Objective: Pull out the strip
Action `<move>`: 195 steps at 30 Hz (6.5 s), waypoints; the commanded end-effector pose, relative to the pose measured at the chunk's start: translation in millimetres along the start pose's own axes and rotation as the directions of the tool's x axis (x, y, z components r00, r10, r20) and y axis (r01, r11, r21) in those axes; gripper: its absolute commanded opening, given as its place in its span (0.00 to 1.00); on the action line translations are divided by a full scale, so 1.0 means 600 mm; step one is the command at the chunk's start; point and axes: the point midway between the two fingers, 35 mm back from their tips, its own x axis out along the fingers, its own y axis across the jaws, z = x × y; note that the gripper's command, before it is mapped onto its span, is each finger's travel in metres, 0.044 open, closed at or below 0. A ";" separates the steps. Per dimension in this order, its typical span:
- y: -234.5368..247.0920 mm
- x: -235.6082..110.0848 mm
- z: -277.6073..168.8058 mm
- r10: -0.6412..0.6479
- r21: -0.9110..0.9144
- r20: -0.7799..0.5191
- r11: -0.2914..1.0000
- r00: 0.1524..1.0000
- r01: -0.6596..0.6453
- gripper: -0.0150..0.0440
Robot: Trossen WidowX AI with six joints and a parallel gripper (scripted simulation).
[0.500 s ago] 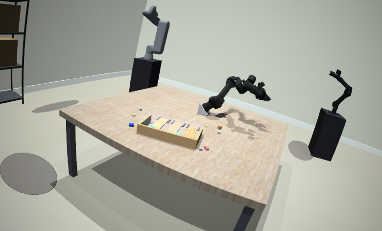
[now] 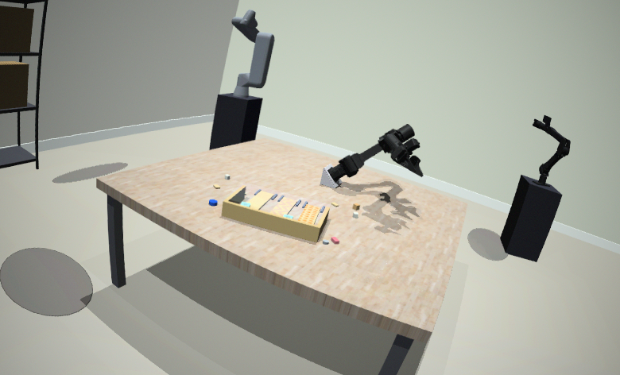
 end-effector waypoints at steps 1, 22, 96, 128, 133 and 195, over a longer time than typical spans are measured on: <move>-0.116 -0.027 -0.051 -0.199 0.074 -0.105 0.975 0.974 0.207 0.93; -0.370 -0.417 -0.333 -0.583 0.465 -0.587 0.325 0.562 0.823 0.93; -0.495 -0.439 -0.633 0.275 0.487 -0.874 0.495 0.402 0.720 0.25; -0.476 -0.403 -0.702 0.276 0.490 -0.872 0.495 0.405 0.718 0.25; -0.476 -0.403 -0.702 0.276 0.490 -0.872 0.495 0.405 0.718 0.25; -0.476 -0.400 -0.709 0.276 0.490 -0.872 0.495 0.405 0.718 0.25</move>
